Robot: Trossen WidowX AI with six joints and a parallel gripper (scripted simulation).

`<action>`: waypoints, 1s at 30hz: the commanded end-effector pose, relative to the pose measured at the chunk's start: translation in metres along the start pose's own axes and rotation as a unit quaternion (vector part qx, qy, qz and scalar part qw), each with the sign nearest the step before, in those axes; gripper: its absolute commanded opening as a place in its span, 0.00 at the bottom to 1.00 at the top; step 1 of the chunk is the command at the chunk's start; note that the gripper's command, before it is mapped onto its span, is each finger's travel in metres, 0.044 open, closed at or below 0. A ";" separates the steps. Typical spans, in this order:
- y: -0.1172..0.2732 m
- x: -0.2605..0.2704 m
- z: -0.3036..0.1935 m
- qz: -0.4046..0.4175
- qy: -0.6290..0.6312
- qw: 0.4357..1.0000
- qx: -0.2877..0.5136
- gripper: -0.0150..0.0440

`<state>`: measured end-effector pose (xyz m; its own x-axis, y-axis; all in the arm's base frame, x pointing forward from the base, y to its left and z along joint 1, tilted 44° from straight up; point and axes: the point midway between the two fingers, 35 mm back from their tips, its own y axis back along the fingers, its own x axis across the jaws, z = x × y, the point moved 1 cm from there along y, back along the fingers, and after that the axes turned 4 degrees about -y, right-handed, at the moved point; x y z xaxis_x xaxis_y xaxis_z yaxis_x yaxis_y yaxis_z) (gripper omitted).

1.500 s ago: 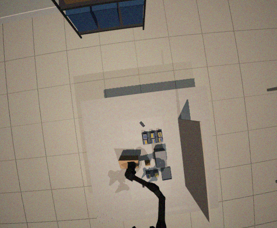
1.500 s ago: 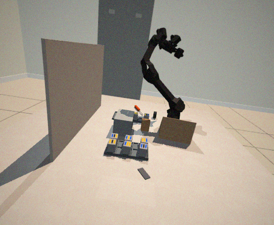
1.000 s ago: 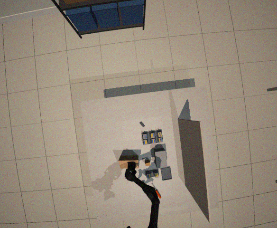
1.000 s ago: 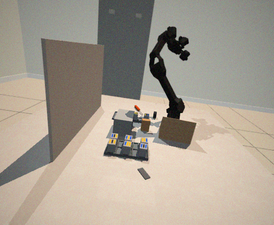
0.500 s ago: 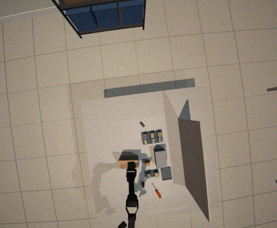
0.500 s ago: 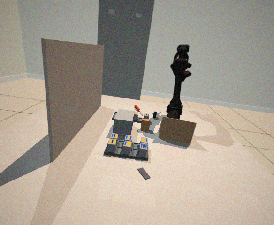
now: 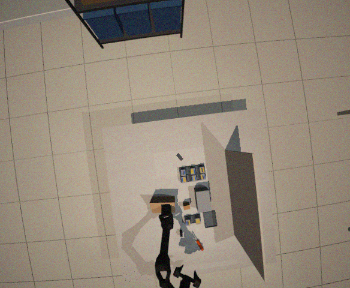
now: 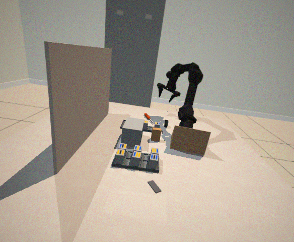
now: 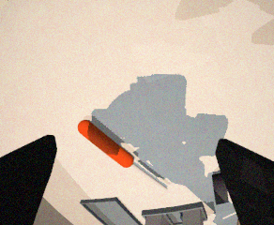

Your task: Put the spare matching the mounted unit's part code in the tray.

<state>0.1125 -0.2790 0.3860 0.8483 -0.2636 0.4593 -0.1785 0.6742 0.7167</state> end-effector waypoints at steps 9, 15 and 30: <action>-0.070 0.086 -0.170 -0.040 0.280 0.950 0.129 1.00; -0.073 0.094 -0.276 -0.058 0.426 0.887 0.169 1.00; -0.035 0.027 -0.491 -0.096 0.772 0.620 0.106 1.00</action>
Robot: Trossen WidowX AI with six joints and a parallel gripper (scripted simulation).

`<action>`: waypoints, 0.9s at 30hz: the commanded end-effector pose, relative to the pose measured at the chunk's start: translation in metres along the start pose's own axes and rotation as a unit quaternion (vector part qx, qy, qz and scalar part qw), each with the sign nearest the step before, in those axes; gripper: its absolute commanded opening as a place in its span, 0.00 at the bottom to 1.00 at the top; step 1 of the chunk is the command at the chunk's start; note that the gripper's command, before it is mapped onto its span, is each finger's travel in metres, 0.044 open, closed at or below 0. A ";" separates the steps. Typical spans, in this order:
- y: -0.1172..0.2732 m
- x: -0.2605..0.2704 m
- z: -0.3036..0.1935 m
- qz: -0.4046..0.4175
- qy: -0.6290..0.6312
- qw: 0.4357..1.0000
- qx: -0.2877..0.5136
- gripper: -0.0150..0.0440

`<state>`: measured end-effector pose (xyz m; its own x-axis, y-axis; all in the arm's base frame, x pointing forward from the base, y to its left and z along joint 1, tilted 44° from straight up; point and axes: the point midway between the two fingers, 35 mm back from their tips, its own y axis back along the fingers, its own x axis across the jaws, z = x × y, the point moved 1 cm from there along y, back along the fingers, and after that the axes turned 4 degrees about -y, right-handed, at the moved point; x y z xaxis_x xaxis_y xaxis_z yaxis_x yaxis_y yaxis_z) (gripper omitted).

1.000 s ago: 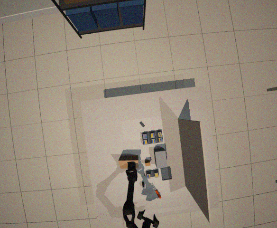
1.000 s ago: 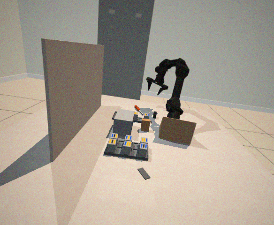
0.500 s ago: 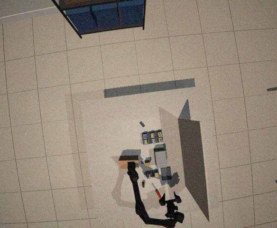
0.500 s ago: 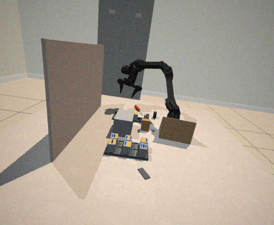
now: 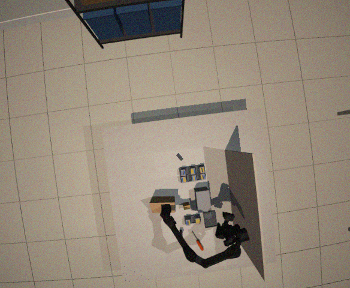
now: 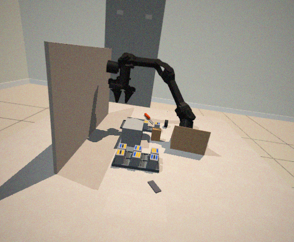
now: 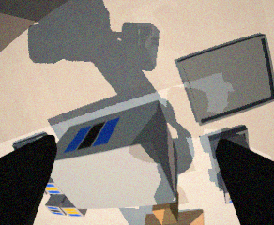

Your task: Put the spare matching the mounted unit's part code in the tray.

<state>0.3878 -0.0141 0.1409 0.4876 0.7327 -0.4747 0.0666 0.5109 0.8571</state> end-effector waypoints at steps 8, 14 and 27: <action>0.002 0.092 -0.065 -0.097 0.218 0.970 -0.041 1.00; 0.002 0.092 -0.065 -0.097 0.218 0.970 -0.041 1.00; -0.004 0.110 -0.084 -0.093 0.275 0.956 -0.034 1.00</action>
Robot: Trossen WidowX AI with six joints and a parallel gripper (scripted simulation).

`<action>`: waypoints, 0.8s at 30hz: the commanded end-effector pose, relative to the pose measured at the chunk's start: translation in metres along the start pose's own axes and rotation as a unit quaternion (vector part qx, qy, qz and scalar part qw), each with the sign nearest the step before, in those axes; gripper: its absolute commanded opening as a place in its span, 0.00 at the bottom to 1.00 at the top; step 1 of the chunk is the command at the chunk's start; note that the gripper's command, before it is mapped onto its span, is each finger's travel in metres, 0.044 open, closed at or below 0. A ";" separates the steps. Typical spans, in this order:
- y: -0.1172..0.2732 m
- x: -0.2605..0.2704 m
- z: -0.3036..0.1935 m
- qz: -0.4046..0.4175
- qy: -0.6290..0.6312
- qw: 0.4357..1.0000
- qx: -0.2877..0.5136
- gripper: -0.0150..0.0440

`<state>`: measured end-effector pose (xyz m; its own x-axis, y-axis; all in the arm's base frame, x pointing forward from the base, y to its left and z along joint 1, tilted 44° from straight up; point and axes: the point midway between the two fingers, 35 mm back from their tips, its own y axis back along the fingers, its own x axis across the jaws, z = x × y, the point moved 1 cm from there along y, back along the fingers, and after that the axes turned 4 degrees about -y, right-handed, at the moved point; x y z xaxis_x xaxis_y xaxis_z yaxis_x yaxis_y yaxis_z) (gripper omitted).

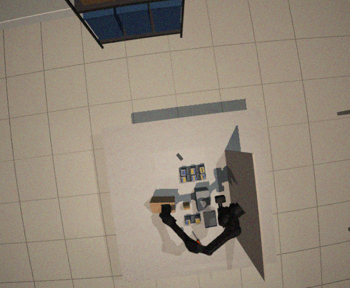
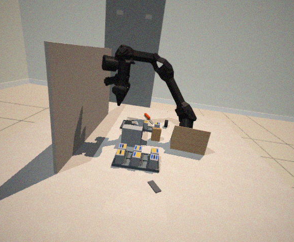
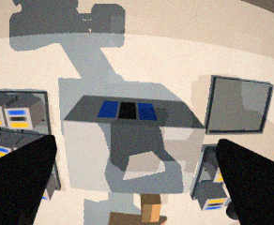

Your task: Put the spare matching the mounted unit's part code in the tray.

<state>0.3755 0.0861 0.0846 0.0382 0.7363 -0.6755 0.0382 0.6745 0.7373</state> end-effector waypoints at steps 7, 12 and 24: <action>-0.009 0.123 -0.072 0.019 0.308 0.951 -0.001 1.00; -0.026 0.183 -0.138 0.020 0.499 0.866 0.002 1.00; -0.056 0.223 -0.216 0.012 0.679 0.734 0.012 1.00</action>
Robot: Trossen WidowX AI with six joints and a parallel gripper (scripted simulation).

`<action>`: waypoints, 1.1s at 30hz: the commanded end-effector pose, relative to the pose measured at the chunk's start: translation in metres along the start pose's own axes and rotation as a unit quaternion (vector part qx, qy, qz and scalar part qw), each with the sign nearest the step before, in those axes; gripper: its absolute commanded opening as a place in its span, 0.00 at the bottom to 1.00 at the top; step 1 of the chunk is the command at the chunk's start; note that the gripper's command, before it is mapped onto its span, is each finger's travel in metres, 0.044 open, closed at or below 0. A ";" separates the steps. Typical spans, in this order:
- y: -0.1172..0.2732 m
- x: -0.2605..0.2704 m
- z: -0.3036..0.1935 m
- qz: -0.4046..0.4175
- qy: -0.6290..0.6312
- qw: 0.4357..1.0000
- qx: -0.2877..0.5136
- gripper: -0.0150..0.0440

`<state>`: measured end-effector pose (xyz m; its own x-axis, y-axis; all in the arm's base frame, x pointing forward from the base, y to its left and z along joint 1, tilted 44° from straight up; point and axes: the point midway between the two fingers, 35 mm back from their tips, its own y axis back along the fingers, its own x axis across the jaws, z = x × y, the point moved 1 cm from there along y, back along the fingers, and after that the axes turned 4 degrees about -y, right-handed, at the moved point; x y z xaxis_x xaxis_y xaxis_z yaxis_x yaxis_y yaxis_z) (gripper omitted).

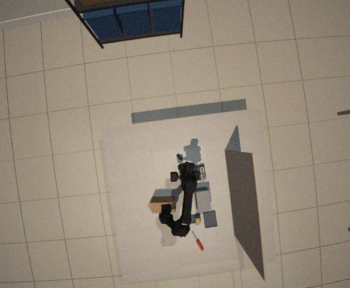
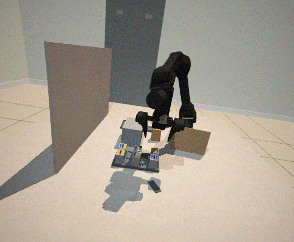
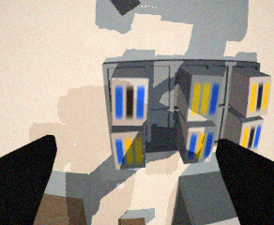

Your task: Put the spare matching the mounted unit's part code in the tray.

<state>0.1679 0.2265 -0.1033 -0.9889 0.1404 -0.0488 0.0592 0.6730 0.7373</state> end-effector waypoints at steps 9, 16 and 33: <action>-0.044 0.005 -0.007 0.007 0.010 1.000 0.001 0.76; -0.045 0.005 -0.006 0.007 0.010 1.000 0.001 0.76; -0.071 0.003 -0.006 0.006 0.010 1.000 0.001 0.76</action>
<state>0.1616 0.1824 -0.1466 -0.9896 0.1405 -0.0322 0.0695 0.6609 0.7472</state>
